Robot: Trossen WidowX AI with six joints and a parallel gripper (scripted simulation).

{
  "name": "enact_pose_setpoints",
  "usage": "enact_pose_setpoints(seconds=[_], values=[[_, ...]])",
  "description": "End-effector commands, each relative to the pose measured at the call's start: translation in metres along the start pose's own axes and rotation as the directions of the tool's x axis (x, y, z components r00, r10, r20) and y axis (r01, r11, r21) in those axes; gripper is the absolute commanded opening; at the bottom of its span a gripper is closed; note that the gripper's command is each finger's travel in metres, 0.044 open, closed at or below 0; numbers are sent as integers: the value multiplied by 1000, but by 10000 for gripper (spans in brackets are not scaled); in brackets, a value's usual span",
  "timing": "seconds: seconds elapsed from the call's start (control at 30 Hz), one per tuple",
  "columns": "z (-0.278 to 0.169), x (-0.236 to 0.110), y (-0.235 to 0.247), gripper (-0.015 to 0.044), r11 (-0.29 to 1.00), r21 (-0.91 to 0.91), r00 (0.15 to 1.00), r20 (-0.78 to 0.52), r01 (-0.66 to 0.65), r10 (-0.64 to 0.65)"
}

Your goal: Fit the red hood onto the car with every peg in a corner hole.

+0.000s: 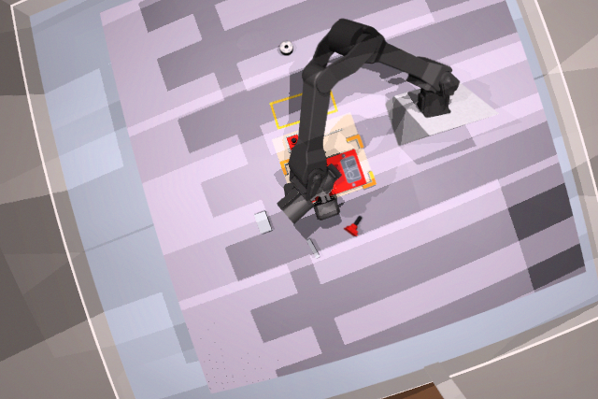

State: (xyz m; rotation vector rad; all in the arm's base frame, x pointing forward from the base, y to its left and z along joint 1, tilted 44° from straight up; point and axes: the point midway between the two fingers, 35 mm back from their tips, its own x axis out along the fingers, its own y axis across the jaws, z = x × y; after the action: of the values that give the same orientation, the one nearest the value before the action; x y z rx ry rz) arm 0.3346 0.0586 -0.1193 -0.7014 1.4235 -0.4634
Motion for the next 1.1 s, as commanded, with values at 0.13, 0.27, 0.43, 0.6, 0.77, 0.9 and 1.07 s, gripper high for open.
enact_pose_setpoints(seconds=[0.13,0.27,0.43,0.6,0.77,0.9,1.07], values=[[2,-40,1,440,1000,0,1000,1,-3,3],[0,-73,1,440,1000,0,1000,1,-2,2],[0,-73,1,440,1000,0,1000,1,-2,2],[0,-73,1,440,1000,0,1000,1,-2,2],[0,-73,1,440,1000,0,1000,1,-2,2],[0,-73,1,440,1000,0,1000,1,-2,2],[0,-73,1,440,1000,0,1000,1,-2,2]])
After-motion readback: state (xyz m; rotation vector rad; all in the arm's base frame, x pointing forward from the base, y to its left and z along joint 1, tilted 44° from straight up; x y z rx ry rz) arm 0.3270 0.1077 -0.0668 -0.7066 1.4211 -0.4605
